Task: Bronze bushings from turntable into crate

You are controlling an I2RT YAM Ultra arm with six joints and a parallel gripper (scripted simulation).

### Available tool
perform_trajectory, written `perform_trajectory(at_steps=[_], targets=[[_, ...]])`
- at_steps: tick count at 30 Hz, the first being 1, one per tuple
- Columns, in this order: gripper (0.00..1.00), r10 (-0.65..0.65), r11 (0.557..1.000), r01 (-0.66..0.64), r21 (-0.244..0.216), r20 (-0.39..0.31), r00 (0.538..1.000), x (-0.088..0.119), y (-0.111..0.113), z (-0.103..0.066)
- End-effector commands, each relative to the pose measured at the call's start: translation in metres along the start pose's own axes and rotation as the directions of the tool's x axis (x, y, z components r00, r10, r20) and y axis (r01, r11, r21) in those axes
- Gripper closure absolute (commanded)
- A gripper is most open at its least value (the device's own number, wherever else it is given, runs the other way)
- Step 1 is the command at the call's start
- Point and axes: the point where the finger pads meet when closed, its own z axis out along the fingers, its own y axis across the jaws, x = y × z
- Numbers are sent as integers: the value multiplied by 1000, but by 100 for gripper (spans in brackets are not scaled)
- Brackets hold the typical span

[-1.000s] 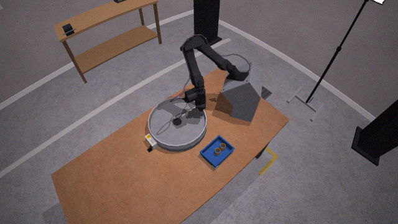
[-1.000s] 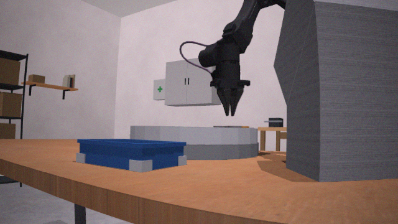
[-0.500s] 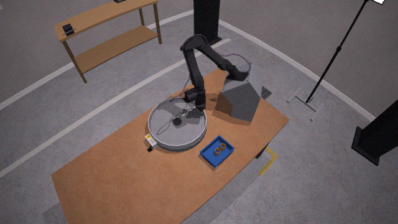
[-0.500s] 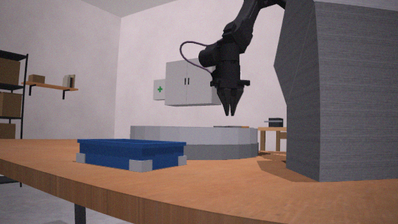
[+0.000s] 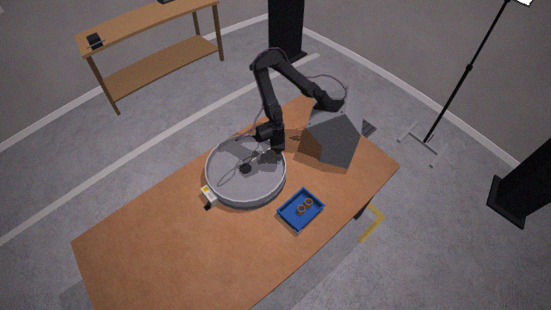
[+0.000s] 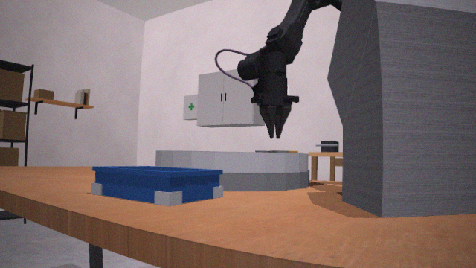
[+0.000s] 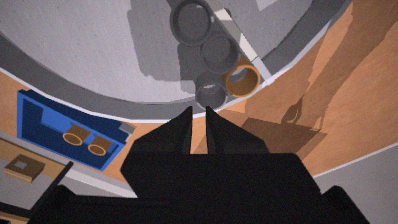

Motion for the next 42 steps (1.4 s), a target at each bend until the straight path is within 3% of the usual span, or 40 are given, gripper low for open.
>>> perform_trajectory(at_steps=[1, 9, 42], targets=[[85, 11, 1000, -10, -24, 32, 999, -11, 4, -7], [85, 3, 1000, -3, -18, 23, 1000, -3, 1, -7], [85, 6, 1000, -6, -21, 27, 1000, -7, 3, -7]])
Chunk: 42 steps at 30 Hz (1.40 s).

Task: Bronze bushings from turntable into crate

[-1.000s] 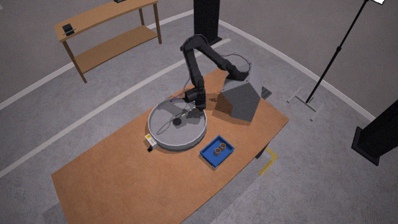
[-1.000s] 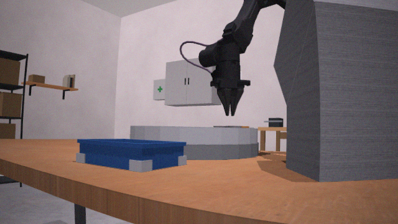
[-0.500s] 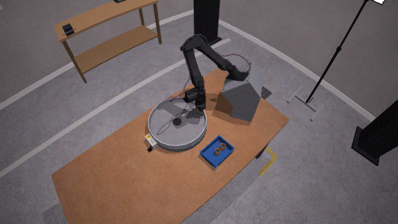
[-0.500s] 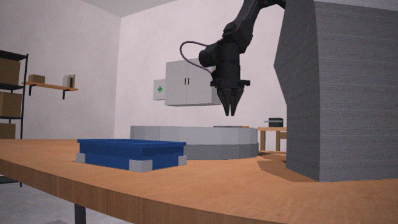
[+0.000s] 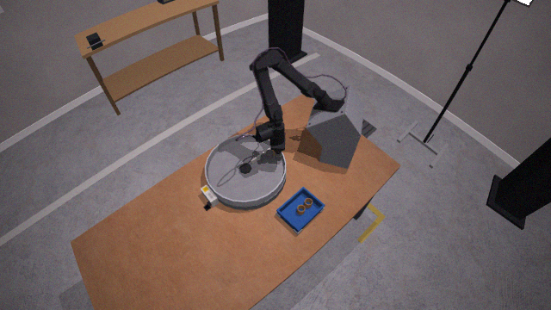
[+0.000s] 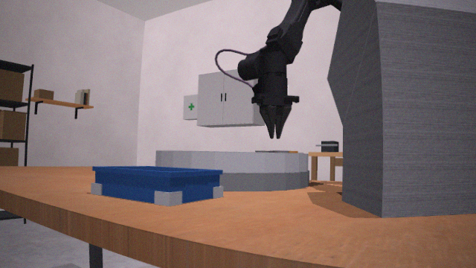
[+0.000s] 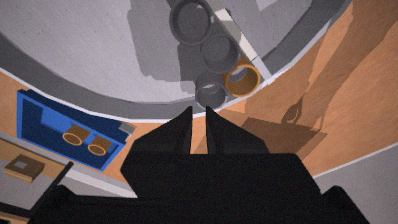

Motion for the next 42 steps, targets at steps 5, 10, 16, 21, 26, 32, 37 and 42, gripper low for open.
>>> perform_trajectory(at_steps=[5, 10, 16, 21, 26, 32, 37, 42], targets=[[85, 9, 1000, -9, -23, 31, 999, -9, 3, -7], [85, 13, 1000, -13, -19, 21, 1000, -11, 6, 19], [85, -1, 1000, 2, -26, 21, 1000, -7, 10, 22], [85, 9, 1000, -8, -27, 39, 999, -14, 9, 18], [85, 9, 1000, -8, -27, 39, 999, -14, 9, 18], [85, 10, 1000, -8, -27, 39, 999, -14, 9, 18], [85, 10, 1000, -8, -27, 39, 999, -14, 9, 18], [85, 10, 1000, -8, -27, 39, 999, -14, 9, 18]])
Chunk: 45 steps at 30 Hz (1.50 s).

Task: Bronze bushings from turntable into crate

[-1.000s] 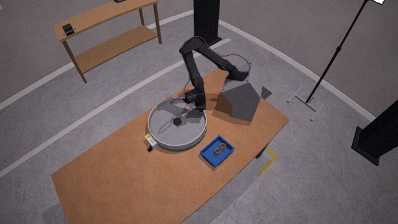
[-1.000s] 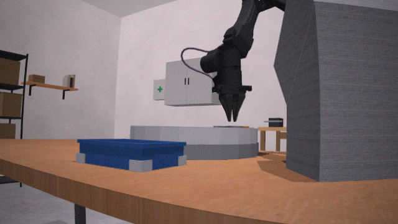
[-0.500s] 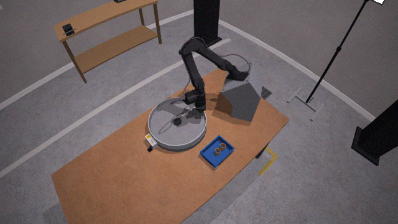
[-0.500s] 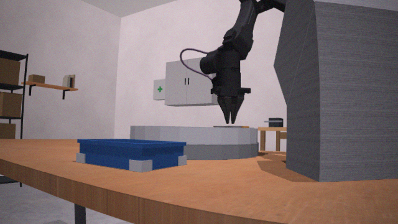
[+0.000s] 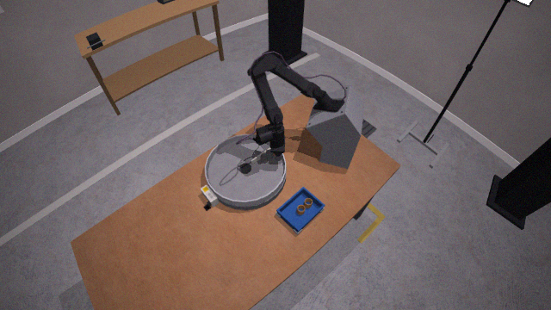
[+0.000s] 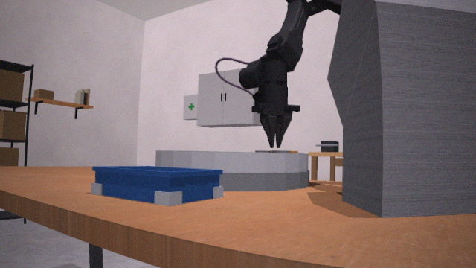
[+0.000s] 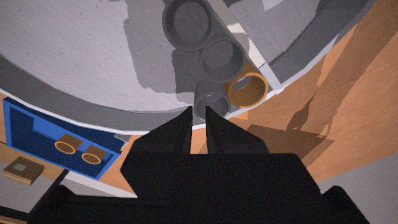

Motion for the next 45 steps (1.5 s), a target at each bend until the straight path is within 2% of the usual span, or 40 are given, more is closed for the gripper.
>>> perform_trajectory(at_steps=[1, 17, 45], targets=[[85, 5, 1000, -4, -26, 37, 999, -13, 10, -4], [85, -7, 1000, 8, -16, 20, 1000, -5, 10, 1], [85, -2, 1000, 3, -20, 27, 1000, -8, 9, -2]])
